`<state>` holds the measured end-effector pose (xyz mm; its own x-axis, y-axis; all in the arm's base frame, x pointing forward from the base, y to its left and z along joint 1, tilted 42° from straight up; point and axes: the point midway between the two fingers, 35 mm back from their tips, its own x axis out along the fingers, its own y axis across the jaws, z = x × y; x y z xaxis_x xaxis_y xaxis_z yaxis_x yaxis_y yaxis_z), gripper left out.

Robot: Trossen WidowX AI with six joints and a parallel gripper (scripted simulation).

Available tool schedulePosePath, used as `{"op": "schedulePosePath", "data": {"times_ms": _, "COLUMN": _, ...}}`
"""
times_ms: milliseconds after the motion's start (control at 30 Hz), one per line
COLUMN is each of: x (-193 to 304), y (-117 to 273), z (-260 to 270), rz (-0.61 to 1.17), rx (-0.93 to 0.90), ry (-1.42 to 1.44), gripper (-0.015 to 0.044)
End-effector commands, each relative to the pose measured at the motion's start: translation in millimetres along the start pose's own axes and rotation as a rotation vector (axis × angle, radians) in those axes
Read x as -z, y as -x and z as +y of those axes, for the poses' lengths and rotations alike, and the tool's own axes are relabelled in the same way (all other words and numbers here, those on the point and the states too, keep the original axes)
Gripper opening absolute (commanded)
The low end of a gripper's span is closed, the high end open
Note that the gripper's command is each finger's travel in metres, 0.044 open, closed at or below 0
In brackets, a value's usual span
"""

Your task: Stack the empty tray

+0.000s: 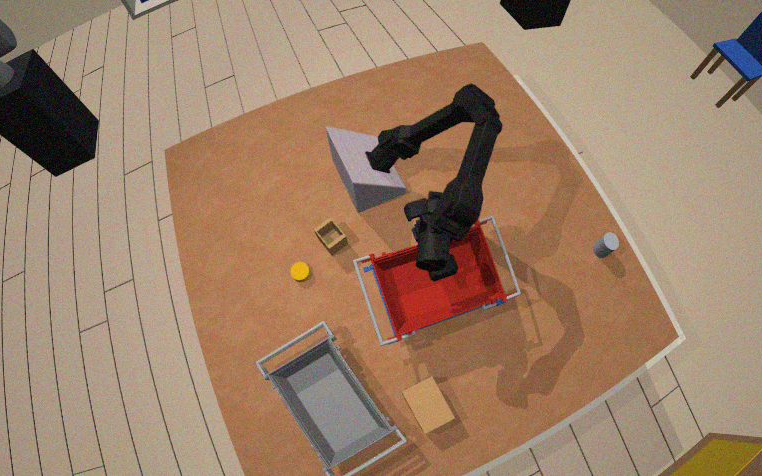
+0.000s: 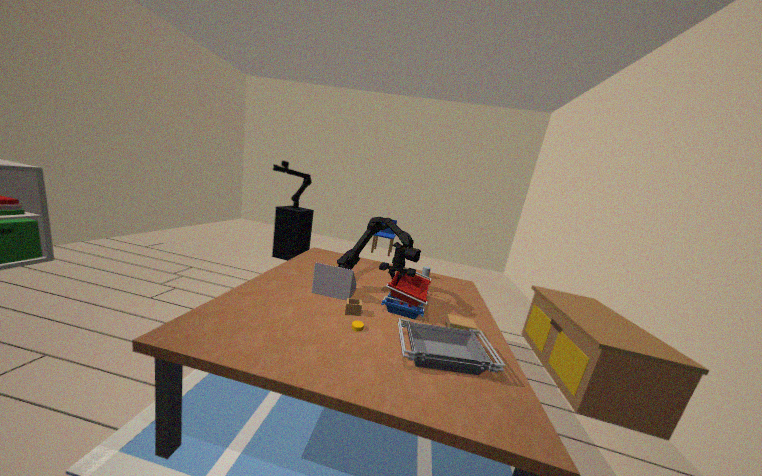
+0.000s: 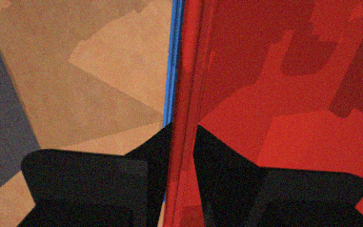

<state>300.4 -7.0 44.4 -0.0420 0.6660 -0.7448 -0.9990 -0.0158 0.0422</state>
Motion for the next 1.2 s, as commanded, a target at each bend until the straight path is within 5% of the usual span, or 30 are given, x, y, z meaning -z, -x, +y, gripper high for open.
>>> {"op": "schedulePosePath", "data": {"times_ms": 0, "x": -2.0, "y": -4.8, "z": 2.6, "rz": 0.000, "rx": -0.019, "ry": -0.002, "gripper": 0.0000}}
{"op": "schedulePosePath", "data": {"times_ms": 1167, "x": -1.9, "y": -13.5, "z": 5.2, "rz": 0.000, "rx": -0.019, "ry": -0.002, "gripper": 0.0000}}
